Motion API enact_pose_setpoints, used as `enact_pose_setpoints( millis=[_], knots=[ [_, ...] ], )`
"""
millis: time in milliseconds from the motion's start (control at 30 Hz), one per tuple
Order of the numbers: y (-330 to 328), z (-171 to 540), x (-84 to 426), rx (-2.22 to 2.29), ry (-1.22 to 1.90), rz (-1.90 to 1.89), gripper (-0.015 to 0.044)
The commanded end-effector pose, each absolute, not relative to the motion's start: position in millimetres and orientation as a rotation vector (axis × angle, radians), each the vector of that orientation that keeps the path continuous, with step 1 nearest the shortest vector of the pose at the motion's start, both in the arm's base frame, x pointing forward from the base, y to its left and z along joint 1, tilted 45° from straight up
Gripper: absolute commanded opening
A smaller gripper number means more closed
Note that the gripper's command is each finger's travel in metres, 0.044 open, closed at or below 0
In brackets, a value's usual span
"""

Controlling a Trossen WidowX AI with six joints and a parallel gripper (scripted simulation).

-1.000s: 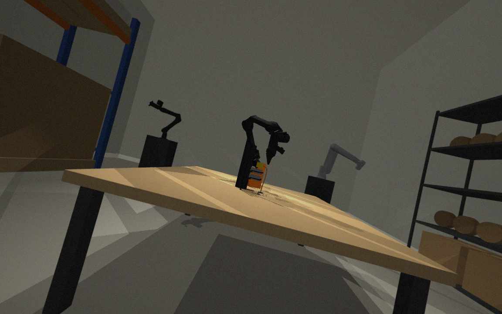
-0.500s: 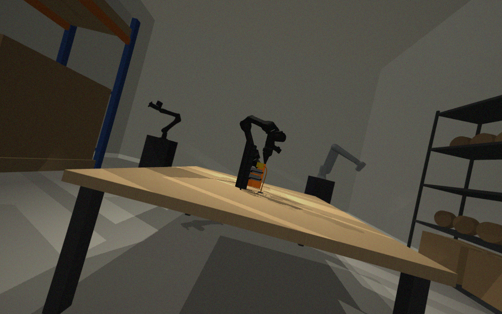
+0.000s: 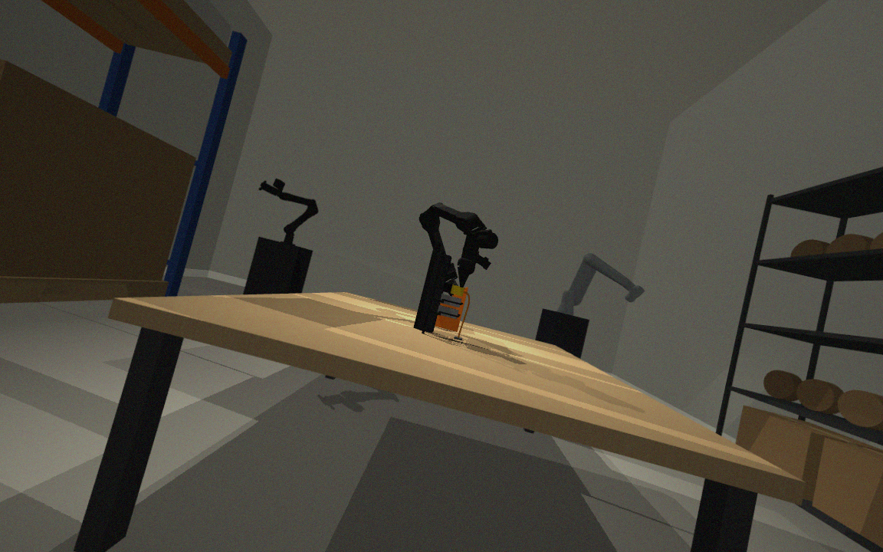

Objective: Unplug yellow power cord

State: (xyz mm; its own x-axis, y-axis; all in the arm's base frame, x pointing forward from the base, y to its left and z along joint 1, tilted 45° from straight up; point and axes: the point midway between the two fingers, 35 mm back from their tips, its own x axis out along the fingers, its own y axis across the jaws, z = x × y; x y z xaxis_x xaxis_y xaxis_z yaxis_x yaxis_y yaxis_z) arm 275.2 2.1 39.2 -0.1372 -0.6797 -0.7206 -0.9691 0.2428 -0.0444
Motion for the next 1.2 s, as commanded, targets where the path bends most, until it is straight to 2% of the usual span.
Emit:
enact_pose_setpoints(
  millis=[0, 200, 333, 600, 1167],
  knots=[
    [-2, 37, 275, -1.512, 1.887, 0.59, 0.016],
    [-6, 33, 274, -1.512, 1.887, 0.59, 0.016],
    [-4, 34, 274, -1.503, 1.889, 0.589, 0.0055],
    [-4, 34, 274, -1.503, 1.889, 0.589, 0.0002],
    [12, 20, 281, -1.504, 1.886, 0.591, 0.0]
  ],
)
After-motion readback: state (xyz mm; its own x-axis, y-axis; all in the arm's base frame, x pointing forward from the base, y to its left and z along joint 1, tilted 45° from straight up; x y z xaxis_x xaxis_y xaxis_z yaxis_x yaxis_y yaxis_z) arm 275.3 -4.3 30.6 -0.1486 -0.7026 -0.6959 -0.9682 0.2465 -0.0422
